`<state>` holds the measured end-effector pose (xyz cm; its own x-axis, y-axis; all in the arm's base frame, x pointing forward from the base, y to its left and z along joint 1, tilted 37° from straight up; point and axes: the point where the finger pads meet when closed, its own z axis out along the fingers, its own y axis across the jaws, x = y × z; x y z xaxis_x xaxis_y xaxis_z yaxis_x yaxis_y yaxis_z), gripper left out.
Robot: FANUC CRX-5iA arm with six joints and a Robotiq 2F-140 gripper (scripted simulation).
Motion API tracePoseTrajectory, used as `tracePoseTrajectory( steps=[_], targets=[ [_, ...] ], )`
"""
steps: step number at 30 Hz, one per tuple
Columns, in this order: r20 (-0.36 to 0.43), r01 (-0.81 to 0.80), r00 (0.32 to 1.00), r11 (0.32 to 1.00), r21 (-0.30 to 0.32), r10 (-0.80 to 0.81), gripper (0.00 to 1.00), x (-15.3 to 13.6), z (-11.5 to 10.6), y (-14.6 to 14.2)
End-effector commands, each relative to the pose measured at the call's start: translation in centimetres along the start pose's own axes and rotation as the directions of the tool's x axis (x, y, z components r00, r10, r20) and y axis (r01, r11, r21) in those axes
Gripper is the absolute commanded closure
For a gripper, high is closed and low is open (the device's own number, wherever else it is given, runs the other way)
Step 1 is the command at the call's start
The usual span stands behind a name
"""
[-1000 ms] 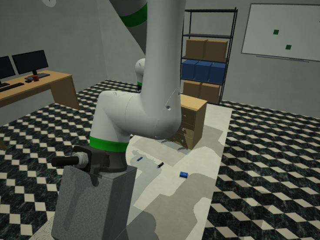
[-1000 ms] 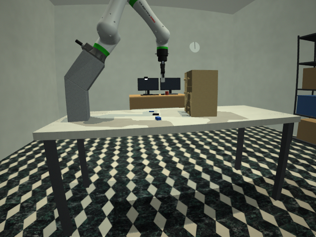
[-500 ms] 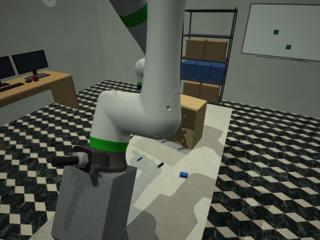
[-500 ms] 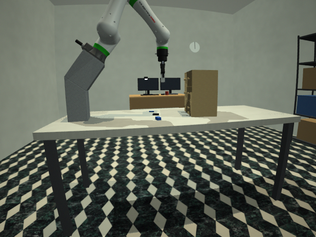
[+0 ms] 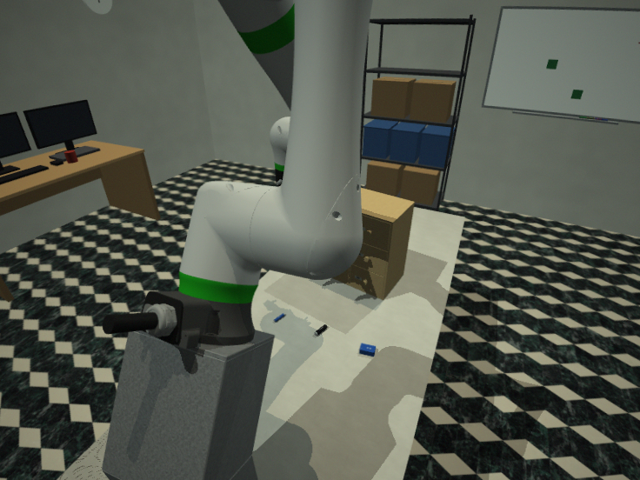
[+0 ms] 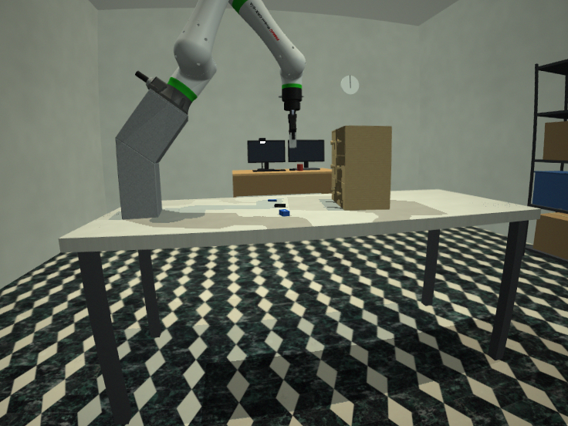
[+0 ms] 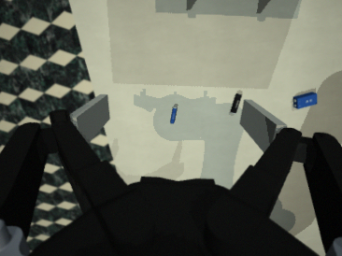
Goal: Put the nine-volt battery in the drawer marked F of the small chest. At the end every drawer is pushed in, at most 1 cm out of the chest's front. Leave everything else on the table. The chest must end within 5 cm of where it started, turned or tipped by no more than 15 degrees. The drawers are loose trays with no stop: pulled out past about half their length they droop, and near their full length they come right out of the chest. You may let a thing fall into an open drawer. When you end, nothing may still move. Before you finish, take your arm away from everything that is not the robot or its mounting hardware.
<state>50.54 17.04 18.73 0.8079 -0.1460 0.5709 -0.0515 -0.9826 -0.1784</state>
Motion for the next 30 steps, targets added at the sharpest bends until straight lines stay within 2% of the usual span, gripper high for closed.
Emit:
tracePoseTrajectory(
  steps=[1,11,14,16,20,26,28,29,30],
  targets=[
    [0.0,0.0,1.0,1.0,0.0,0.0,0.0,0.0,0.0,0.0],
    [0.001,-0.125,0.992,0.992,-0.001,0.125,0.0,0.1,0.0,0.6],
    [0.002,-0.287,0.958,0.958,-0.004,0.287,0.0,0.3,-0.1,1.4],
    [0.003,-0.423,0.906,0.906,-0.006,0.423,0.0,0.4,-0.1,2.2],
    [0.005,-0.569,0.823,0.823,-0.003,0.569,0.0,0.7,-0.3,4.0],
    [0.007,-0.78,0.626,0.626,-0.001,0.78,0.0,1.1,-0.7,7.3],
    [0.007,-0.78,0.626,0.626,-0.001,0.78,0.0,1.1,-0.7,7.3],
    [0.006,-0.862,0.508,0.508,-0.002,0.862,0.0,1.2,-0.7,7.9],
    [0.006,-0.882,0.472,0.472,-0.002,0.882,0.0,1.2,-0.8,8.4]
  ],
)
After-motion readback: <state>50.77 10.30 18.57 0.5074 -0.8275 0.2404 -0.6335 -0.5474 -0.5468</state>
